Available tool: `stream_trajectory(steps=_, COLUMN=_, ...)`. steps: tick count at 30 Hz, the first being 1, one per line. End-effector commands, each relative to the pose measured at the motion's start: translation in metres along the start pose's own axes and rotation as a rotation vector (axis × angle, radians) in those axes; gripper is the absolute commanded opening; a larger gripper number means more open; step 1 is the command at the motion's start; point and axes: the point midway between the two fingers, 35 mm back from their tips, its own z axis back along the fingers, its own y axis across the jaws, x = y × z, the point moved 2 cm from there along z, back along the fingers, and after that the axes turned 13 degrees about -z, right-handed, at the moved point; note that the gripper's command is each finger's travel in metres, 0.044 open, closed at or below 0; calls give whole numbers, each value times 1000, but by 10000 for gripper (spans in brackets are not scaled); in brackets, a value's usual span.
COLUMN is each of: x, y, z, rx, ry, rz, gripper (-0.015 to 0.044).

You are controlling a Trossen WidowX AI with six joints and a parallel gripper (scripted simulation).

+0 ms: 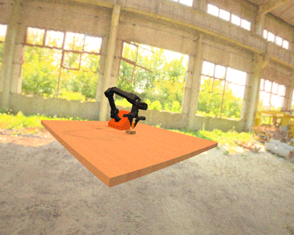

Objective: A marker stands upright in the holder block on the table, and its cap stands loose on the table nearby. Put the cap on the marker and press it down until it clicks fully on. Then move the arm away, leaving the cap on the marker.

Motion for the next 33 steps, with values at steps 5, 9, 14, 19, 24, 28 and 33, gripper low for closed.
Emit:
stream_trajectory(steps=5, x=-31, y=-19, z=15, rx=6, ry=12, rz=-5, gripper=0)
stream_trajectory(steps=9, x=-44, y=-29, z=20, rx=5, ry=13, rz=-4, gripper=0)
stream_trajectory(steps=14, x=-59, y=-42, z=25, rx=3, ry=12, rz=-3, gripper=0)
stream_trajectory(steps=19, x=-73, y=-56, z=29, rx=1, ry=8, rz=-4, gripper=0)
stream_trajectory(steps=24, x=-85, y=-71, z=33, rx=-2, ry=0, rz=-4, gripper=0)
stream_trajectory(steps=28, x=-88, y=-76, z=34, rx=-2, ry=-2, rz=-5, gripper=0)
stream_trajectory(steps=33, x=-88, y=-76, z=29, rx=-2, ry=-2, rz=-5, gripper=0)
